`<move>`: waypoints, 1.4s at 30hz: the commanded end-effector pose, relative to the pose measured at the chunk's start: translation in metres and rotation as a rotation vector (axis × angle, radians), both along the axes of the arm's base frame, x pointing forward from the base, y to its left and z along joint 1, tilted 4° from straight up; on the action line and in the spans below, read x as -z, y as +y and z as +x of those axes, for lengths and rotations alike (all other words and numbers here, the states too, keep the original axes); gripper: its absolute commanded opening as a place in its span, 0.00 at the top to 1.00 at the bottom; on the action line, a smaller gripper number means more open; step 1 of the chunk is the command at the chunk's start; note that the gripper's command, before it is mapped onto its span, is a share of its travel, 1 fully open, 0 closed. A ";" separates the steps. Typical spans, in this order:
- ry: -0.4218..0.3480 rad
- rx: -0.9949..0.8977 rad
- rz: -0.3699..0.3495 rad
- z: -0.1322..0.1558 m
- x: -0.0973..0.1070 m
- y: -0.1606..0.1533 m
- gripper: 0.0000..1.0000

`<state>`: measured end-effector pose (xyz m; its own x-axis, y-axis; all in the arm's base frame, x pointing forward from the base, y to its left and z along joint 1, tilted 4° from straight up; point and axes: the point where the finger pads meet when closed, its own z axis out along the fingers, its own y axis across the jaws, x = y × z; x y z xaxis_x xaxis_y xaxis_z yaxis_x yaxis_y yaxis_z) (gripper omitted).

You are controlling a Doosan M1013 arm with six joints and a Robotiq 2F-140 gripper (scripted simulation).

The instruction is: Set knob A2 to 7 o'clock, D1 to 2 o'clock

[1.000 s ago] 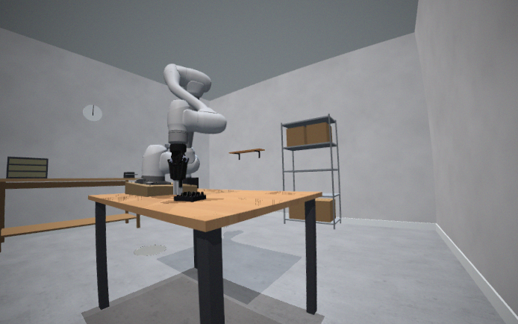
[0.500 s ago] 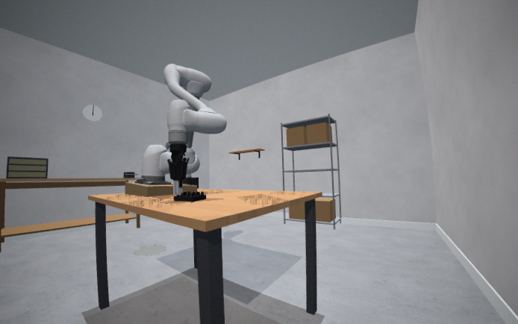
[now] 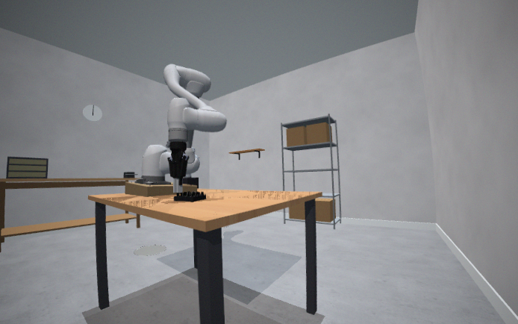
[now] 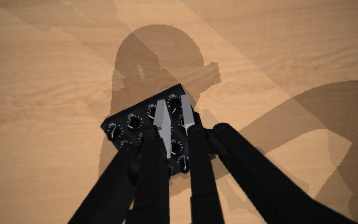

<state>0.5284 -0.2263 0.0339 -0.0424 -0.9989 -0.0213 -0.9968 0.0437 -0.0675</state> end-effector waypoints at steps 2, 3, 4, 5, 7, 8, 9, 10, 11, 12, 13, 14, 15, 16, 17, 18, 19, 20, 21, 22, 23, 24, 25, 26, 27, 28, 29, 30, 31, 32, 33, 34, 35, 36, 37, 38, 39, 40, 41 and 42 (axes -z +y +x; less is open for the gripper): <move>0.000 0.000 0.000 -0.001 -0.012 0.000 0.88; 0.000 0.000 0.000 -0.001 -0.015 0.000 0.88; 0.000 0.000 0.000 -0.001 -0.018 0.000 0.88; 0.000 0.000 0.000 -0.001 -0.020 0.000 0.88; 0.000 0.000 0.000 -0.002 -0.024 0.000 0.88; 0.000 0.000 0.000 -0.002 -0.024 0.000 0.88; 0.000 0.000 0.000 -0.002 -0.024 0.000 0.88; 0.000 0.000 0.000 -0.002 -0.026 0.000 0.88; 0.000 0.000 0.000 -0.002 -0.027 0.000 0.88; 0.000 0.000 0.000 -0.002 -0.028 0.000 0.88; 0.000 0.000 0.000 -0.002 -0.028 0.000 0.88; 0.000 0.000 0.000 -0.002 -0.028 0.000 0.88; 0.000 0.000 0.000 -0.002 -0.028 0.000 0.88; 0.000 0.000 0.000 -0.002 -0.028 0.000 0.88; 0.000 0.000 0.000 -0.002 -0.028 0.000 0.88; 0.000 0.000 0.000 -0.002 -0.028 0.000 0.88; 0.000 0.000 0.000 -0.002 -0.028 0.000 0.88; 0.000 0.000 0.000 -0.002 -0.028 0.000 0.88; 0.000 0.000 0.000 -0.002 -0.028 0.000 0.88; 0.000 0.000 0.000 -0.002 -0.028 0.000 0.88; 0.000 0.000 0.000 -0.002 -0.028 0.000 0.88; 0.000 0.000 0.000 -0.002 -0.028 0.000 0.88; 0.000 0.000 0.000 -0.002 -0.028 0.000 0.88; 0.000 0.000 0.000 -0.002 -0.028 0.000 0.88; 0.000 0.000 0.000 -0.002 -0.028 0.000 0.00; 0.000 0.000 0.000 -0.002 -0.029 0.000 0.00; 0.000 0.000 0.000 -0.002 -0.029 0.000 0.00; 0.000 0.000 0.000 -0.002 -0.030 -0.001 0.00; 0.000 0.000 0.000 -0.002 -0.032 -0.001 0.00; 0.000 0.000 0.000 -0.002 -0.034 -0.001 0.00; 0.000 0.000 0.000 -0.002 -0.036 -0.001 0.00; 0.000 0.000 0.000 -0.003 -0.039 -0.001 0.00; 0.000 0.000 0.000 -0.003 -0.043 -0.001 0.00; 0.000 0.000 0.000 -0.003 -0.047 -0.001 0.00; 0.000 0.000 0.000 -0.004 -0.052 -0.001 0.00; 0.000 0.000 0.000 -0.004 -0.057 -0.001 0.00; 0.000 0.000 0.000 -0.004 -0.063 -0.001 0.00; 0.000 0.000 0.000 -0.005 -0.069 -0.001 0.00; 0.000 0.000 0.000 -0.005 -0.075 -0.001 0.00; 0.000 0.000 0.000 -0.005 -0.075 -0.001 0.00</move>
<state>0.5241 -0.2275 0.0986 -0.0424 -0.9989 -0.0211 -0.9967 0.0437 -0.0678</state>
